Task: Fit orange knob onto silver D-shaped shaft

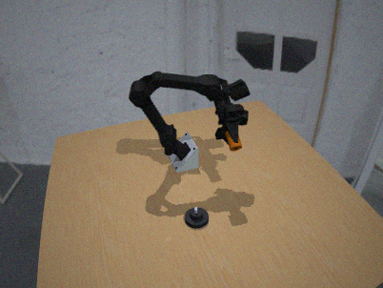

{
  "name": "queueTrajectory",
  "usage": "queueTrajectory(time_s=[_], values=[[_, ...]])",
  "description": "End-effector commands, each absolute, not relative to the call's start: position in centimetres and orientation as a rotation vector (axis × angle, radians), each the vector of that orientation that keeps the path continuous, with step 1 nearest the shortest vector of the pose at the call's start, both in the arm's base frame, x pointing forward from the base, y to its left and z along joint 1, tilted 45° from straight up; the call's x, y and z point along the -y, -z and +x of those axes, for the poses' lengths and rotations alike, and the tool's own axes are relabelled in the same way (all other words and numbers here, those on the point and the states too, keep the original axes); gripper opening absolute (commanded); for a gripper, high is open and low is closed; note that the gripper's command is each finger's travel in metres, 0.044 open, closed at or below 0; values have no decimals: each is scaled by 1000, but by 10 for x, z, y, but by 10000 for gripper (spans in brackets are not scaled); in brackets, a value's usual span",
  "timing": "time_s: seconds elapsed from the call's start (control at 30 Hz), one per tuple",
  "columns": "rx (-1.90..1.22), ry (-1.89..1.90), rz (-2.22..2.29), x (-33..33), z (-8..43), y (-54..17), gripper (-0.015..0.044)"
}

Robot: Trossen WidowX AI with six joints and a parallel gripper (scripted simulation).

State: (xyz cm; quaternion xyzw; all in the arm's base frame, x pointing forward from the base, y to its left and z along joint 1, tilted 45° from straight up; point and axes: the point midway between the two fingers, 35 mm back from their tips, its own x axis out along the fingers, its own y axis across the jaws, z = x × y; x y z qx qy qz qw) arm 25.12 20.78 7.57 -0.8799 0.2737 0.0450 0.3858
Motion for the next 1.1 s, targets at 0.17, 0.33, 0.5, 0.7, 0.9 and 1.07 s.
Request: queueTrajectory(time_s=[0.17,0.33,0.5,0.7,0.9,1.07], values=[[-695,-111,-2237,-208,251,-76,0],[-695,-111,-2237,-208,251,-76,0],[-695,-111,-2237,-208,251,-76,0],[-704,-114,-2232,-206,252,-74,0],[-836,-174,-2188,-198,255,-67,0],[-987,-240,-2130,-190,258,-60,0]])
